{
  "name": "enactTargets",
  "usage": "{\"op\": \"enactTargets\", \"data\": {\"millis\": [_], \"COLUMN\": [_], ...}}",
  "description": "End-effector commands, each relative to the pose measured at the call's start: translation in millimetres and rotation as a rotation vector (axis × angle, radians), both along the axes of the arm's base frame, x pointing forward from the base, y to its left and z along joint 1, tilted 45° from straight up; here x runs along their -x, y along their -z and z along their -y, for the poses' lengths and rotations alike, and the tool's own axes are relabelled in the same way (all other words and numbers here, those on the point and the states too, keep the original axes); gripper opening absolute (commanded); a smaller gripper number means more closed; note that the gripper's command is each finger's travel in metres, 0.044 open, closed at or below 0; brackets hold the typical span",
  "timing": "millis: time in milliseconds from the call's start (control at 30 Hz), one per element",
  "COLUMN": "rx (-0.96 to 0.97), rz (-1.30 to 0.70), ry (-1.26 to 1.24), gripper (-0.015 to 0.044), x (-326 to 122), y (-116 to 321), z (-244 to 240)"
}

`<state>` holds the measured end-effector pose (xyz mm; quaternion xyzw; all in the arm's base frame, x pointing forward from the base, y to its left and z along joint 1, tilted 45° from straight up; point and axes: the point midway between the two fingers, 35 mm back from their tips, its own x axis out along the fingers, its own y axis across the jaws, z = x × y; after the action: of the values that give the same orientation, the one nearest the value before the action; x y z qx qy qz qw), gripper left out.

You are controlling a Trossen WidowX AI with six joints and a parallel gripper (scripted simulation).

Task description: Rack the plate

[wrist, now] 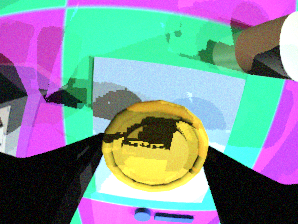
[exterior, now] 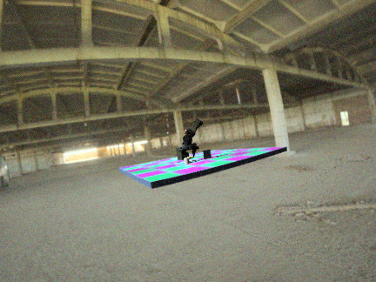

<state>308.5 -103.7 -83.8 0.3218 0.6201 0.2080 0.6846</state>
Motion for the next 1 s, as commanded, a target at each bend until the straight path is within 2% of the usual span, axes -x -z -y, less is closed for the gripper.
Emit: {"op": "enactTargets", "data": {"millis": [0,67,967], "rx": [0.011,0.012,0.010], "rz": [0.003,0.003,0.002], "ry": [-0.002,0.000,-0.003], "gripper": [0.0038,0.0000,0.0000], "x": [-0.9,-1.0,8.9], "y": [-12.6,-18.8,-96.5], "z": [16.1,23.7,104.3]}}
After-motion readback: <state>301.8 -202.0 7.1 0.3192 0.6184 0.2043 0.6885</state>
